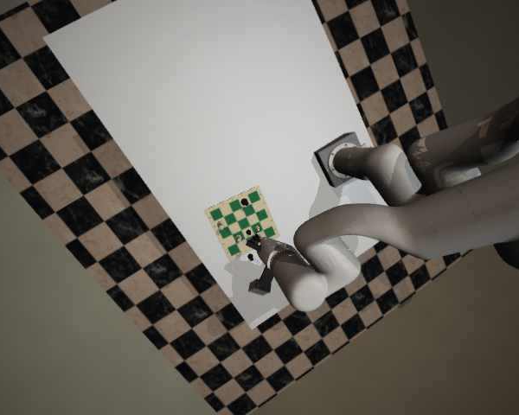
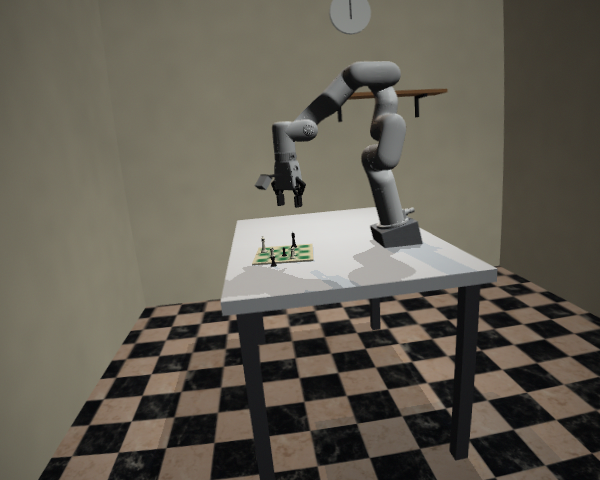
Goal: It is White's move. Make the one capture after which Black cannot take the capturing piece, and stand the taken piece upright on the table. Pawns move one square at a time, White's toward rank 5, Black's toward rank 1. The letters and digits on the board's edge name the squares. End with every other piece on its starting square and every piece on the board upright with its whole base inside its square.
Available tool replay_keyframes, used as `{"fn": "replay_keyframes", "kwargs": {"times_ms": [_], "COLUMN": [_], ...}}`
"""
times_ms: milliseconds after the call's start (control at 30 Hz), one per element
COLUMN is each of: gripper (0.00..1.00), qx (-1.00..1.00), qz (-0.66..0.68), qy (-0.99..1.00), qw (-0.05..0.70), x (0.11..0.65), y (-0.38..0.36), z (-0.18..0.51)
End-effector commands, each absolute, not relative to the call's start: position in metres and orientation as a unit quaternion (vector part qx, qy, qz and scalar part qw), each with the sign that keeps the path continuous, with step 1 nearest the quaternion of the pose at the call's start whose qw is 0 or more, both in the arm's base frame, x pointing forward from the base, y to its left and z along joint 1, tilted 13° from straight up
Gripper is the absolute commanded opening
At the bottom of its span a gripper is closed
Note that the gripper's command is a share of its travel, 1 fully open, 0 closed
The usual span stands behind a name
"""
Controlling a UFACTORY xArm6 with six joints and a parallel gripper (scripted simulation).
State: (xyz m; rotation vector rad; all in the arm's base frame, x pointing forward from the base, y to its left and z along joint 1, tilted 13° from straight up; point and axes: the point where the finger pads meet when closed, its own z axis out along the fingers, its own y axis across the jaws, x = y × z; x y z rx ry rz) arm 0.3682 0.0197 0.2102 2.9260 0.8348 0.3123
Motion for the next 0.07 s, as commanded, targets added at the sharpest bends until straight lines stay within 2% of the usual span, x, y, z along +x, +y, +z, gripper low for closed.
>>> {"fn": "replay_keyframes", "kwargs": {"times_ms": [0, 33], "gripper": [1.00, 1.00], "qx": [0.956, 0.956], "qz": [0.104, 0.104], "qy": [0.273, 0.273], "qw": [0.042, 0.042], "x": [0.3692, 0.3692], "y": [0.0198, 0.0198], "z": [0.2118, 0.2118]}}
